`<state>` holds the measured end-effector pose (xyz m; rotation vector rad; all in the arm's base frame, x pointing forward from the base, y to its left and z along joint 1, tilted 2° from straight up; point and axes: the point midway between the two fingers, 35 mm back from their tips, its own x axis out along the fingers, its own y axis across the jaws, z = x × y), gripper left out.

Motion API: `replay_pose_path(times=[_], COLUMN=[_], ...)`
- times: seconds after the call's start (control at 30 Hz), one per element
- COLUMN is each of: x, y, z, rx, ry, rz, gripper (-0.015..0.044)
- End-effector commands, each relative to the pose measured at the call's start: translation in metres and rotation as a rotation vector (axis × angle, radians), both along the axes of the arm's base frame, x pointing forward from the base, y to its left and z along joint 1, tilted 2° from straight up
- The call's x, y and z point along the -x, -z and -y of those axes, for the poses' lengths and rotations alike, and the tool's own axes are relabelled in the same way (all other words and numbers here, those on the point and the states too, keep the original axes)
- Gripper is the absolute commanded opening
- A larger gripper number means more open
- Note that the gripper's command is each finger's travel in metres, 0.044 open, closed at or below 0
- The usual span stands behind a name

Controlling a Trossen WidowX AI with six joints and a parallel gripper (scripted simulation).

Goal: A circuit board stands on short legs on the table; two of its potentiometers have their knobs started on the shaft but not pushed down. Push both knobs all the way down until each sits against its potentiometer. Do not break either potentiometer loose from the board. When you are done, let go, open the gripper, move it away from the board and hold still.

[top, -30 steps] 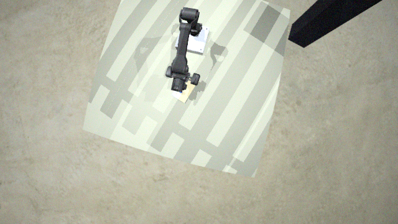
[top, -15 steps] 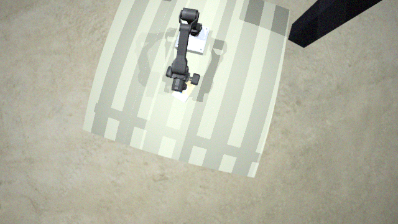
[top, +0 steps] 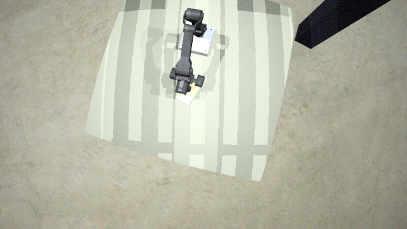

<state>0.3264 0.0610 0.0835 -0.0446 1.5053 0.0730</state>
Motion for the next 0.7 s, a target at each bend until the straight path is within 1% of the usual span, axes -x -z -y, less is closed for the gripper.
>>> replay_pose_path(times=[0.0, 0.67], x=[0.0001, -0.0001], y=[0.0033, 0.0069], z=[0.0003, 0.0003], rx=[0.004, 0.004], ry=[0.005, 0.005], rz=[-0.004, -0.004], gripper=[0.0000, 0.0000])
